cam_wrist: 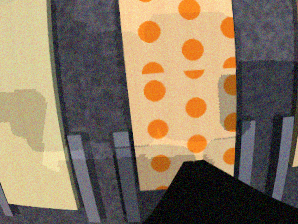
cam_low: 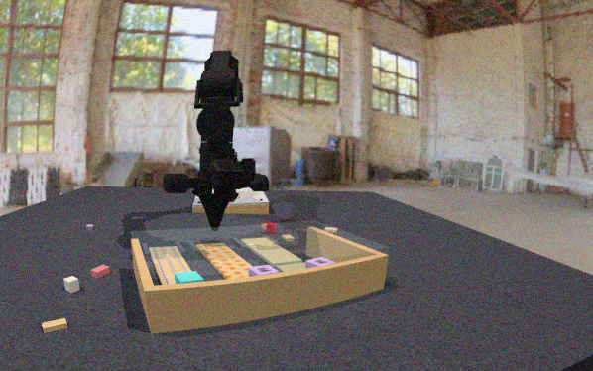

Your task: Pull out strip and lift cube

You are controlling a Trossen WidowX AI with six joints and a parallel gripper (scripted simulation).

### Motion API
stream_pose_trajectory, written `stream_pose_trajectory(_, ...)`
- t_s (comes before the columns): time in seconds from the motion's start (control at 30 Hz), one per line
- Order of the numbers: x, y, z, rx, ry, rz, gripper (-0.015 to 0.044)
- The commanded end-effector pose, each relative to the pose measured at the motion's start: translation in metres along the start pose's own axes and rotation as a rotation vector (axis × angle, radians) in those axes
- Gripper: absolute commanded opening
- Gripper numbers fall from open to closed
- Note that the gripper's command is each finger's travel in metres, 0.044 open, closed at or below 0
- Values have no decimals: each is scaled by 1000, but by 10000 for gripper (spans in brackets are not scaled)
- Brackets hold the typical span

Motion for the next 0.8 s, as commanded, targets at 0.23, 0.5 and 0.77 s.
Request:
stream_pose_trajectory(0.23, 0, -18, -2, 1, 5, 4, 0)
stream_pose_trajectory(0.5, -1, -31, -3, 1, 5, 4, 0)
stream_pose_trajectory(0.77, -1, -33, -4, 1, 5, 4, 0)
Point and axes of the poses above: the point midway between the two fingers, 35 mm back from their tips, its own y axis back along the fingers, its own x axis across the jaws, z = x × y, the point moved 3 cm from there along y, back along the fingers, and after that the axes turned 11 degrees about y, right-handed, at the moved point
